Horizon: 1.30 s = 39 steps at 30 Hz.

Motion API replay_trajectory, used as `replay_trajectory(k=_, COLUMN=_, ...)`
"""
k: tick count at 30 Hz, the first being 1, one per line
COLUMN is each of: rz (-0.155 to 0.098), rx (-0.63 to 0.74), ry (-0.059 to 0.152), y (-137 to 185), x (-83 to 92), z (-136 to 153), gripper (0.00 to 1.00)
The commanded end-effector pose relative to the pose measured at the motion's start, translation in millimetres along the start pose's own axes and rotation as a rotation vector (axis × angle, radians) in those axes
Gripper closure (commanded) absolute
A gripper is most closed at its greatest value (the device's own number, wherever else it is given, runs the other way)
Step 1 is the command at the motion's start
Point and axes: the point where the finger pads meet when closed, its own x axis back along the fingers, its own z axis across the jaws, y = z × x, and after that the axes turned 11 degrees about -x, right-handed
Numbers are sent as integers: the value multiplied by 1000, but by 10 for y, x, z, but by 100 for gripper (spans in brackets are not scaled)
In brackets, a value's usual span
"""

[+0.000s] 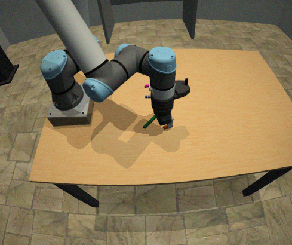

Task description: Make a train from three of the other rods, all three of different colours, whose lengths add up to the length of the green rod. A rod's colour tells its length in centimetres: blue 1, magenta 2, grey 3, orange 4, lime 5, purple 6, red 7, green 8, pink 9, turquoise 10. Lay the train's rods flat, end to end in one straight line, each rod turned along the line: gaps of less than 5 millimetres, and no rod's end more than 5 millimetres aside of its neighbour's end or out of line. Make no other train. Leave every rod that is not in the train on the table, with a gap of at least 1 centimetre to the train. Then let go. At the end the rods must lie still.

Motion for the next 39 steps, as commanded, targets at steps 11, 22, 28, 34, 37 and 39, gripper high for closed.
replay_trajectory(k=11, rz=1, rx=0, ry=1, y=-3, x=-6, z=3, gripper=46)
replay_trajectory(k=22, rz=1, rx=0, ry=1, y=-3, x=-82, z=3, gripper=46)
replay_trajectory(k=28, rz=1, rx=0, ry=1, y=-4, x=-138, z=3, gripper=46)
replay_trajectory(k=34, rz=1, rx=0, ry=1, y=-4, x=-160, z=3, gripper=46)
replay_trajectory(k=37, rz=1, rx=0, ry=1, y=-4, x=-165, z=3, gripper=46)
replay_trajectory(k=39, rz=1, rx=0, ry=1, y=-4, x=-166, z=3, gripper=46)
